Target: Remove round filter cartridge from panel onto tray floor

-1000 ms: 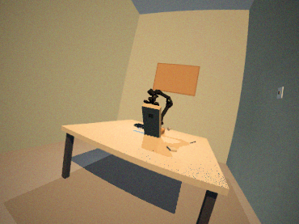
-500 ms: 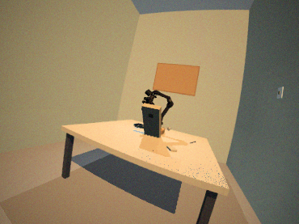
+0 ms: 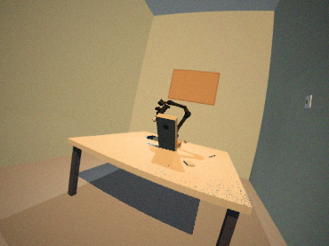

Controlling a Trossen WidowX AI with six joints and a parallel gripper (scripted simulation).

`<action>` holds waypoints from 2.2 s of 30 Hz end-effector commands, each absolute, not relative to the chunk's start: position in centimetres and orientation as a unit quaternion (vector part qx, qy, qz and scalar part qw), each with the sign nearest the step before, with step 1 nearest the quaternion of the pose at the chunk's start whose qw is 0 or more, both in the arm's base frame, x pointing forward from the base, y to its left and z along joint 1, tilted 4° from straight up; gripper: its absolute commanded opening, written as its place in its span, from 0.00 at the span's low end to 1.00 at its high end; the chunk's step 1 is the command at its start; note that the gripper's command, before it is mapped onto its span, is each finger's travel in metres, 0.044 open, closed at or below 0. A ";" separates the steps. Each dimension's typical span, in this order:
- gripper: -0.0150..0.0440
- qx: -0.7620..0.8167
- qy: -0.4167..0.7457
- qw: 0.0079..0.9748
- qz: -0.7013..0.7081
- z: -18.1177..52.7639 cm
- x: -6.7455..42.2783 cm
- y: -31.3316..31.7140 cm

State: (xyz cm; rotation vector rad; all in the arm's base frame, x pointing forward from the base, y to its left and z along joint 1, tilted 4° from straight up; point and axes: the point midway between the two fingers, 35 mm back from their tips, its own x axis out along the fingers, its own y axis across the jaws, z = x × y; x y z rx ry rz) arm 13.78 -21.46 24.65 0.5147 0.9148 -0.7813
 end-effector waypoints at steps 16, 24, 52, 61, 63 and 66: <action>0.25 0.306 0.385 0.722 -0.486 21.5 8.2 -25.9; 0.25 0.337 0.365 0.681 -0.539 17.9 4.5 -27.5; 0.25 0.409 0.302 0.556 -0.658 6.8 -5.4 -26.9; 0.25 0.409 0.302 0.556 -0.658 2.2 -5.1 -26.7; 0.25 0.409 0.302 0.556 -0.658 1.4 -5.0 -26.6; 0.25 0.409 0.302 0.556 -0.658 1.1 -5.0 -26.5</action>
